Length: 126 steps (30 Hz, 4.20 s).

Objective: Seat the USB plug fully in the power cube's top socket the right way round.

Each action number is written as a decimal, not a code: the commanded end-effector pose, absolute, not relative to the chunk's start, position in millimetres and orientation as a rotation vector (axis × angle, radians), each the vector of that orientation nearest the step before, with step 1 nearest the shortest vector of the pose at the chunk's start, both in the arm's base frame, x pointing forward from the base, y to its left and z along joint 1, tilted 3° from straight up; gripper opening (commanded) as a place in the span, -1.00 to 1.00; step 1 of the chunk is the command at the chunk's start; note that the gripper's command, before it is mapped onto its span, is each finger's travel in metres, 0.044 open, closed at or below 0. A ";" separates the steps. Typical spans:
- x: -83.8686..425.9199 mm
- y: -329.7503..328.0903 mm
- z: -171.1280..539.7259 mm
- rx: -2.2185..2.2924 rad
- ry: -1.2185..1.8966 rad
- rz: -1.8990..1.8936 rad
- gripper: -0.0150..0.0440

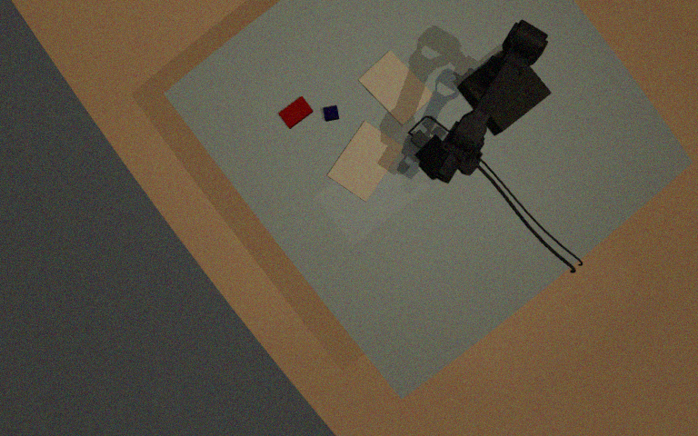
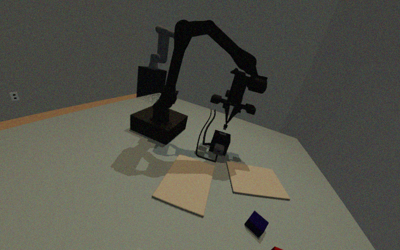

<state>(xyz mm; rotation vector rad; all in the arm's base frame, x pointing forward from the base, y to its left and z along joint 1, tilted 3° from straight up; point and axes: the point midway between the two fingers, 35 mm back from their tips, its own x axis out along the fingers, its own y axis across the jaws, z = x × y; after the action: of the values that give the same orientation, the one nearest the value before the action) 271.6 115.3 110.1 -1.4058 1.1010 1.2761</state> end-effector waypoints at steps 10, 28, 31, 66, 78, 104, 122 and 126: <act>271.2 115.1 109.2 -1.206 1.224 1.085 -0.49; 271.2 115.1 109.2 -0.842 1.382 0.737 -0.49; 271.2 115.1 109.2 -0.780 1.402 0.679 -0.49; 271.2 115.1 109.2 -0.049 1.507 -0.011 -0.49; 271.2 115.1 109.2 0.203 1.490 -0.247 -0.49; 271.2 115.1 109.2 0.745 1.360 -0.751 -0.49; 271.2 115.1 109.1 1.062 1.219 -1.043 -0.49; 271.2 115.1 109.1 1.062 1.219 -1.043 -0.49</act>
<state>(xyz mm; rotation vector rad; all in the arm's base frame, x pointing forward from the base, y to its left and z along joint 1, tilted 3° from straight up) 271.1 115.1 109.4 1.0479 1.2264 -1.0303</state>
